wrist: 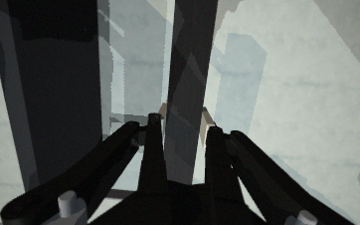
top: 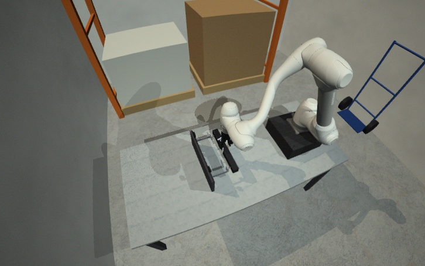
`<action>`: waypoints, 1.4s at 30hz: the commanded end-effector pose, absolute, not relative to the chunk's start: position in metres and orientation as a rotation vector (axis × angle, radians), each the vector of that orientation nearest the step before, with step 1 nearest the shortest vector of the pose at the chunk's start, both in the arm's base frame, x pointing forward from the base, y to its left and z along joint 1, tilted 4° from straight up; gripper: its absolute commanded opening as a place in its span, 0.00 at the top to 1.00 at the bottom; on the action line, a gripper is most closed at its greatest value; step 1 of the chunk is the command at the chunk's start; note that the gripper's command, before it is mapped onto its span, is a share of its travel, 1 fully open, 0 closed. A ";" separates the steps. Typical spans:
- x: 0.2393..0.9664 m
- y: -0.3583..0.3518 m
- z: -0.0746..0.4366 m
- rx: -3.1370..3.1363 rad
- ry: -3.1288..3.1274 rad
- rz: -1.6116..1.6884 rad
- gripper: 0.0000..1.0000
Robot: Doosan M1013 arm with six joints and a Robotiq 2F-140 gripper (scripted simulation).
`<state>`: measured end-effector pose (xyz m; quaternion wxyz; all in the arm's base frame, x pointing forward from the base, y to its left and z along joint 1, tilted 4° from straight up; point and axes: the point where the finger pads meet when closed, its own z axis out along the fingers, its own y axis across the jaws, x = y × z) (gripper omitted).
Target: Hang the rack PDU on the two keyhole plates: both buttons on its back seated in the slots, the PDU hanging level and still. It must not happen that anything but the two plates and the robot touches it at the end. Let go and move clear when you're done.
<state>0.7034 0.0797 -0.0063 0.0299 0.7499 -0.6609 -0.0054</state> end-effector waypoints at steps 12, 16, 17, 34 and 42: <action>0.702 0.081 -0.003 2.318 -2.030 -0.013 1.00; 0.704 0.081 -0.004 2.318 -2.031 -0.016 1.00; 0.704 0.081 -0.004 2.318 -2.031 -0.017 1.00; 0.717 0.082 -0.004 2.317 -2.031 -0.019 1.00; 0.721 0.083 -0.004 2.317 -2.031 -0.019 1.00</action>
